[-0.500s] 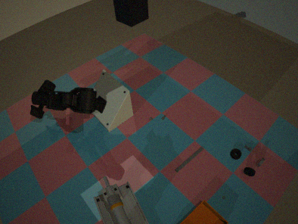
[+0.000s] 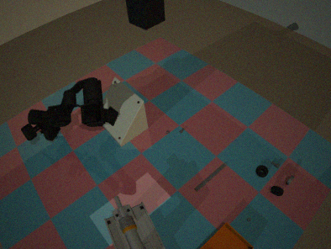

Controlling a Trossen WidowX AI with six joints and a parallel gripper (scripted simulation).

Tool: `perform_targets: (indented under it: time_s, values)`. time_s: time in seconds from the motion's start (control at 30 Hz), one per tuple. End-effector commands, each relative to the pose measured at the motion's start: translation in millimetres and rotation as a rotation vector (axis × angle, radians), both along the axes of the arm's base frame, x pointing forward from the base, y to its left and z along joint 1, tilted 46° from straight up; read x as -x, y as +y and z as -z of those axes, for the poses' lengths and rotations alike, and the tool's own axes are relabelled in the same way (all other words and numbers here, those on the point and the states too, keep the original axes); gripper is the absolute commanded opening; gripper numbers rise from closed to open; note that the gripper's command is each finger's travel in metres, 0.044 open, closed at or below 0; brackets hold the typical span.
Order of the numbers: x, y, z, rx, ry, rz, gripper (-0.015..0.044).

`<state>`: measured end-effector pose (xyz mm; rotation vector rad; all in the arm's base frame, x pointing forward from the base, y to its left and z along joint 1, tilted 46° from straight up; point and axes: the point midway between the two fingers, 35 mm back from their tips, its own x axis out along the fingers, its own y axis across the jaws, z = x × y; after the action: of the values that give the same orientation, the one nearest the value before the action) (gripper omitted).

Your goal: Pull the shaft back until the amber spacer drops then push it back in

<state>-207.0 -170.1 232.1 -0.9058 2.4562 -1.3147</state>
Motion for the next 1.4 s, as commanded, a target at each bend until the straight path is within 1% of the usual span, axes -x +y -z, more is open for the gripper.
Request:
perform_targets:
  time_s: [0.0, 0.4, 0.67, 0.8, 1.07, 1.23, 1.37]
  values:
    - [-45, -57, -27, 0.416, -0.395, -0.285, 0.0440]
    - [-110, -101, -53, 0.758, -0.920, -0.546, 0.0440]
    - [-162, -121, -55, 0.919, -1.369, -0.639, 0.0440]
    - [-187, -126, -52, 0.956, -1.571, -0.650, 0.0440]
    - [-242, -129, -46, 0.968, -1.972, -0.617, 0.0440]
    - [-280, -126, -41, 0.950, -2.235, -0.545, 0.0440]
    - [-309, -119, -35, 0.932, -2.451, -0.441, 0.0440]
